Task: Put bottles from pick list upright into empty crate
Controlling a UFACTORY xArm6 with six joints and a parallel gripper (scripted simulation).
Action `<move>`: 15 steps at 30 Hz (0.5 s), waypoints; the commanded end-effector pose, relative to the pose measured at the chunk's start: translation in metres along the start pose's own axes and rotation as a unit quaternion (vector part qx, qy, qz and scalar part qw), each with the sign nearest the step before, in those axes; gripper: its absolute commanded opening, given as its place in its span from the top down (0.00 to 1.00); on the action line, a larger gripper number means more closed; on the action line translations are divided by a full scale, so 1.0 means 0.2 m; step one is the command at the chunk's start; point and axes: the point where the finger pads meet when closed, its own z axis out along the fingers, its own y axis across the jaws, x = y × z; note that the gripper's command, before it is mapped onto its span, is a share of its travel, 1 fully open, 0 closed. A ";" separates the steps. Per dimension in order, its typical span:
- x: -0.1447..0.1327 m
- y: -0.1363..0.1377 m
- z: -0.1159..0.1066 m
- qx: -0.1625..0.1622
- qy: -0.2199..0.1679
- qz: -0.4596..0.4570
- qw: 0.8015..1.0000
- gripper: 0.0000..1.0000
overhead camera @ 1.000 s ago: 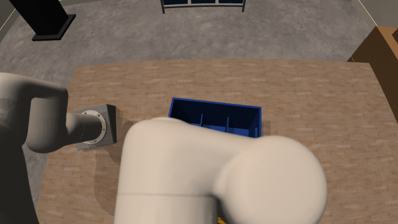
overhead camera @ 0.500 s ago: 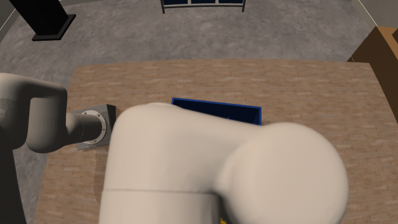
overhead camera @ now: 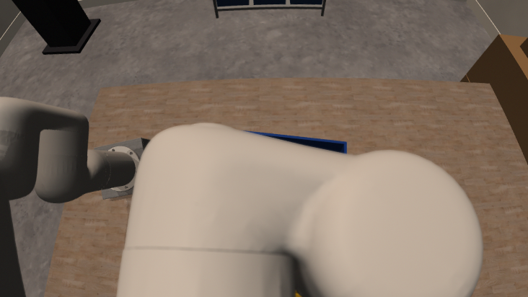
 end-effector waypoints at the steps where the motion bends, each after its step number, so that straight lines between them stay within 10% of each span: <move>1: 0.00 0.00 -0.01 -0.002 0.002 0.001 1.000 1.00; 15: 0.05 -0.11 -0.01 -0.001 0.002 0.001 1.000 1.00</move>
